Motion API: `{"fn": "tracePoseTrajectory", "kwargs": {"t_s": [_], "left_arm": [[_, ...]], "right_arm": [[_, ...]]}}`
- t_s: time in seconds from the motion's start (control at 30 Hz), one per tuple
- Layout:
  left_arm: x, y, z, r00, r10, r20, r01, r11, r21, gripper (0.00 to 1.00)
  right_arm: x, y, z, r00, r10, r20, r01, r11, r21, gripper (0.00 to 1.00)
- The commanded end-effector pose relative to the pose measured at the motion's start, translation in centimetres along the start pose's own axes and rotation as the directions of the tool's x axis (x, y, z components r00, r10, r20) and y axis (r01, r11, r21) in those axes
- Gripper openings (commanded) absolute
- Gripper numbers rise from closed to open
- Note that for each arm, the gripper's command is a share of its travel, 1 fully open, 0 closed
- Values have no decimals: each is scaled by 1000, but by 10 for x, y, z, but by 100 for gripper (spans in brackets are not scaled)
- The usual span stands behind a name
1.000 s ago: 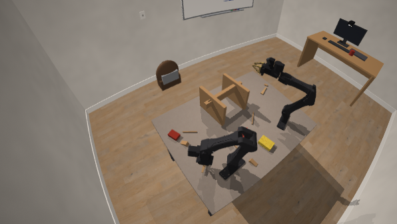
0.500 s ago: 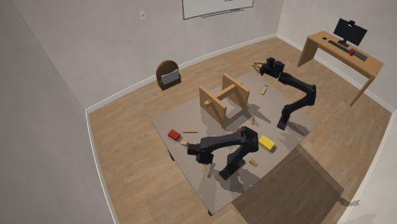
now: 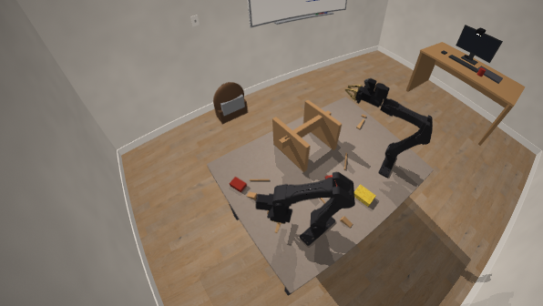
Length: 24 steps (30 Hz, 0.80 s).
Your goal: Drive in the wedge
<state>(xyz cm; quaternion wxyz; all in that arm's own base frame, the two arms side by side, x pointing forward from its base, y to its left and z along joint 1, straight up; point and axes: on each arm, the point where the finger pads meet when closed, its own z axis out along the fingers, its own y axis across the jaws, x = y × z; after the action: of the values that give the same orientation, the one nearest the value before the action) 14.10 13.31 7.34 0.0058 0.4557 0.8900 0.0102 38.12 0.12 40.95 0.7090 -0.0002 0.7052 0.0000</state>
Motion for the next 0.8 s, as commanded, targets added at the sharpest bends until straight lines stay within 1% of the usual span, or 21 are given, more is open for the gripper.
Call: {"fn": "tracePoseTrajectory", "kwargs": {"t_s": [0.0, 0.2, 0.23, 0.3, 0.4, 0.6, 0.77], "left_arm": [[-1, 4, -13, 1000, 3, 9, -2, 1000, -30, 2], [-2, 1, -8, 1000, 3, 13, -3, 1000, -6, 2], [-11, -3, -3, 999, 41, 23, -41, 999, 13, 2], [-18, -2, -3, 997, 75, 23, -75, 997, 13, 2], [-22, -3, -3, 996, 91, 19, -92, 996, 16, 2], [-62, -5, -3, 950, 312, 11, -313, 950, 12, 2], [-98, -15, -4, 873, 487, 17, -488, 873, 9, 2]], "right_arm": [[-35, -1, -7, 997, -7, 82, 7, 1000, 4, 39], [-35, -1, -7, 997, -7, 82, 7, 1000, 4, 39], [-35, -1, -7, 997, -7, 82, 7, 1000, 4, 39], [-35, -1, -7, 997, -7, 82, 7, 1000, 4, 39], [-35, -1, -7, 997, -7, 82, 7, 1000, 4, 39], [-35, -1, -7, 997, -7, 82, 7, 1000, 4, 39], [-35, -1, -7, 997, -7, 82, 7, 1000, 4, 39]]}}
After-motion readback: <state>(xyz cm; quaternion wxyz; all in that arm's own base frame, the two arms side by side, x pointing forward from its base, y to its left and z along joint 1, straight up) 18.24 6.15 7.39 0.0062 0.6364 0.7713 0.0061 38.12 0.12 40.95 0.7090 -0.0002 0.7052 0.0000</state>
